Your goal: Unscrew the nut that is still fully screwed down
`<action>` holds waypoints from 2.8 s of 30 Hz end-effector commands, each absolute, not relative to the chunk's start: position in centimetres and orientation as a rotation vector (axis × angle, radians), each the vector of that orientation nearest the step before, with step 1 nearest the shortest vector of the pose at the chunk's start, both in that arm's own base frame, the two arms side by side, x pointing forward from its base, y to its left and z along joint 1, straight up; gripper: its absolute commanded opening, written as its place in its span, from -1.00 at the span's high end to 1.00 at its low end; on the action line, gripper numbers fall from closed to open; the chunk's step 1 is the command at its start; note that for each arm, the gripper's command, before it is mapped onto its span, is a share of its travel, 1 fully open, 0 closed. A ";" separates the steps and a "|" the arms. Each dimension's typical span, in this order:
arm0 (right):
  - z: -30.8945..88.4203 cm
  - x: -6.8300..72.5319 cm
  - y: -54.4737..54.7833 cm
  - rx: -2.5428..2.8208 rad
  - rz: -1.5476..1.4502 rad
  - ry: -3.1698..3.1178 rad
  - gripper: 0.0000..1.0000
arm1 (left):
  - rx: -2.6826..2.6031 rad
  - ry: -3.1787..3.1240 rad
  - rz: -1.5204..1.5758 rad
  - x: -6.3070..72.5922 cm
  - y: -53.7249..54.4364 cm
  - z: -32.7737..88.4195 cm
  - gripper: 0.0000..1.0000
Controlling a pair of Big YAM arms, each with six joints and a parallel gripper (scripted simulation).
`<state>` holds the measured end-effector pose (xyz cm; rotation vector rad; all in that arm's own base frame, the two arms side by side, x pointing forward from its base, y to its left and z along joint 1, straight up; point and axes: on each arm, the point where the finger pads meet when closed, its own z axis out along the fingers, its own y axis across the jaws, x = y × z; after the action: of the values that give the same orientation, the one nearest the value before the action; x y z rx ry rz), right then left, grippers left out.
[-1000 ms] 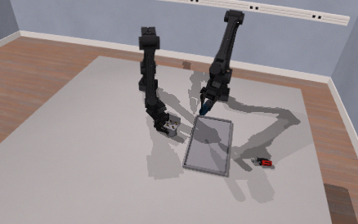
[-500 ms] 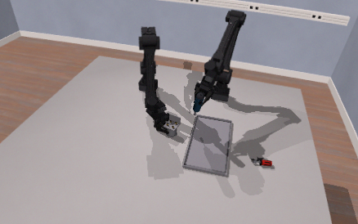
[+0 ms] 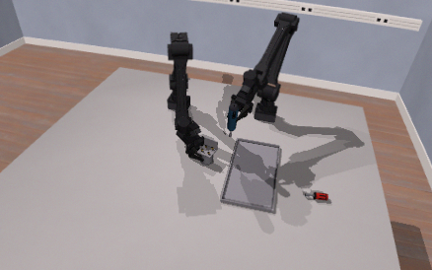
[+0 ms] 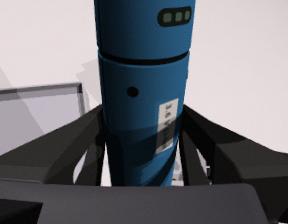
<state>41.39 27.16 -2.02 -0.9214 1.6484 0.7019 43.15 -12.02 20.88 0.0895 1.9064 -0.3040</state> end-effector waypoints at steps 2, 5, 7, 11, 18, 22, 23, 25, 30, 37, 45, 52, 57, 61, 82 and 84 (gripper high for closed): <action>-1.6 41.8 27.4 -0.918 0.701 1.636 -0.17 | 0.139 1.736 -0.322 44.4 -13.6 27.6 0.17; -1.6 41.8 27.4 -0.918 0.701 1.636 -0.17 | 0.129 1.737 -0.313 44.6 -13.1 27.6 0.17; -1.6 41.8 27.4 -0.918 0.701 1.636 -0.17 | 0.167 1.774 -0.320 42.5 -13.8 24.3 0.17; -1.6 41.8 27.4 -0.918 0.701 1.636 -0.17 | 0.212 1.726 -0.332 41.5 -15.0 24.9 0.17; -1.6 41.8 27.4 -0.918 0.701 1.636 -0.17 | 0.273 1.615 -0.355 40.6 -17.1 27.9 0.17; -1.6 41.8 27.4 -0.918 0.701 1.636 -0.17 | 0.262 1.592 -0.352 41.2 -16.9 29.3 0.17; -1.6 41.8 27.4 -0.918 0.701 1.636 -0.17 | 0.287 1.630 -0.355 40.0 -17.2 26.6 0.17; -1.6 41.8 27.4 -0.918 0.701 1.636 -0.17 | 0.307 1.613 -0.360 39.0 -17.5 26.2 0.17; -1.6 41.8 27.4 -0.918 0.701 1.636 -0.17 | 0.342 1.498 -0.382 38.3 -19.2 29.9 0.17; -1.6 41.8 27.4 -0.918 0.701 1.636 -0.17 | 0.371 1.438 -0.391 37.3 -20.0 30.9 0.17; -1.6 41.8 27.4 -0.918 0.701 1.636 -0.17 | 0.362 1.442 -0.377 37.8 -19.5 30.7 0.17; -1.6 41.8 27.4 -0.918 0.701 1.636 -0.17 | 0.362 1.446 -0.376 38.0 -19.6 30.5 0.17; -1.6 41.8 27.4 -0.918 0.701 1.636 -0.17 | 0.361 1.442 -0.378 37.9 -19.6 30.6 0.17; -1.6 41.8 27.4 -0.918 0.701 1.636 -0.17 | 0.358 1.438 -0.380 37.9 -19.6 30.8 0.17; -1.6 41.8 27.4 -0.918 0.701 1.636 -0.17 | 0.348 1.426 -0.389 37.9 -19.5 31.3 0.17; -1.6 41.8 27.4 -0.918 0.701 1.636 -0.17 | 0.347 1.424 -0.390 37.9 -19.5 31.4 0.17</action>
<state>41.39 27.16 -2.02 -0.9214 1.6484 0.7019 36.51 -19.31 25.72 0.3863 1.5485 -0.3774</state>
